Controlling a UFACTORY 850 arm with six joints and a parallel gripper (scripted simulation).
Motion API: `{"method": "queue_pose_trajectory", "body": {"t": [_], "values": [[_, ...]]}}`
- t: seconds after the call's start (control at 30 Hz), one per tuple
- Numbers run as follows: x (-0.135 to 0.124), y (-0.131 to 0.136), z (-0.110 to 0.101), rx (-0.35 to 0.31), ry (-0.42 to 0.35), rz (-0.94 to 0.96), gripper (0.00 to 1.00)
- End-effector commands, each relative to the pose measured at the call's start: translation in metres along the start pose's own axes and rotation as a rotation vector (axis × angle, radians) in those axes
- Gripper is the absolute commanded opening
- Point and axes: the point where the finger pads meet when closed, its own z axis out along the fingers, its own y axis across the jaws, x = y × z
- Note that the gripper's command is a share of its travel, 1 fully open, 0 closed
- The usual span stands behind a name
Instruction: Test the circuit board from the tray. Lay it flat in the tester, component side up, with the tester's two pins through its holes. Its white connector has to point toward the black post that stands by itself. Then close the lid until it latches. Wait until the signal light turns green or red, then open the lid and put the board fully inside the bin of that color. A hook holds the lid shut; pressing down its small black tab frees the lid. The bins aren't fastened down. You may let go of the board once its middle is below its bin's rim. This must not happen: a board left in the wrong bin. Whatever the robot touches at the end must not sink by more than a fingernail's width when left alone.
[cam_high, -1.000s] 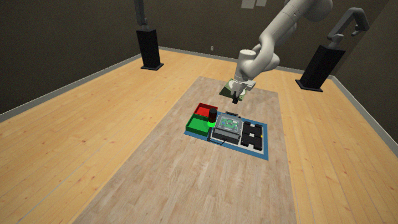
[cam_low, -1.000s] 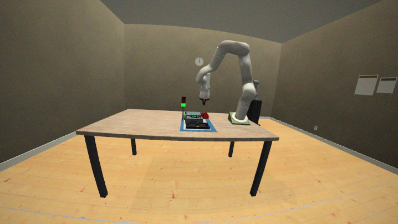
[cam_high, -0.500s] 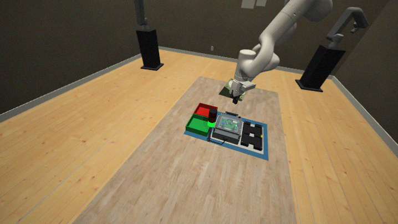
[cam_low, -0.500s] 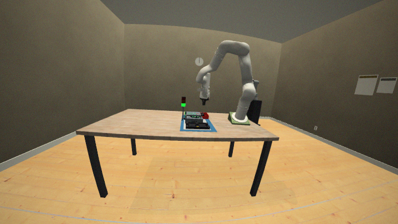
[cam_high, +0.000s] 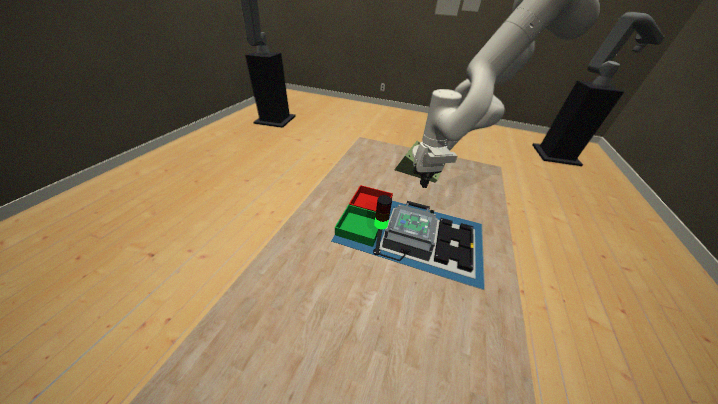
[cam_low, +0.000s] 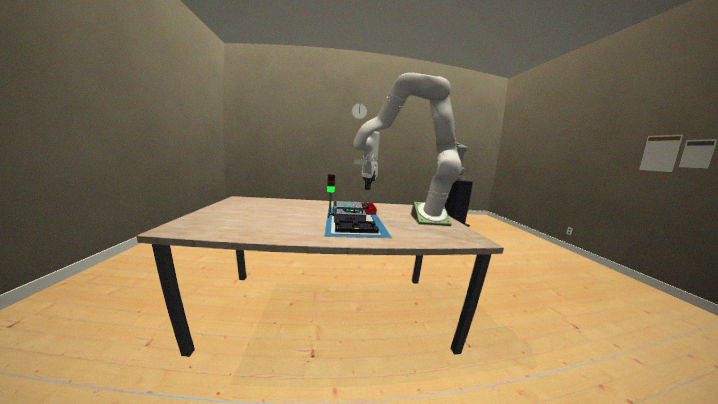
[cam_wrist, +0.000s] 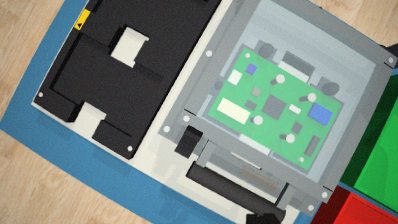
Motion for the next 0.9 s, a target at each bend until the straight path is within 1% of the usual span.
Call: {"method": "queue_pose_trajectory", "body": {"t": [0.0, 0.13, 0.2, 0.47, 0.63, 0.87], "values": [[0.0007, 0.0005, -0.0007, -0.003, -0.017, 0.166, 0.0], [0.0007, 0.0005, -0.0007, -0.004, -0.016, 0.276, 0.0], [0.0007, 0.0005, -0.0007, -0.004, -0.016, 0.276, 0.0], [0.0007, 0.0005, -0.0007, -0.006, -0.016, 0.446, 0.0], [0.0007, 0.0005, -0.0007, -0.006, -0.016, 0.49, 0.0], [0.0007, 0.0005, -0.0007, -0.006, -0.016, 0.5, 0.0]]}}
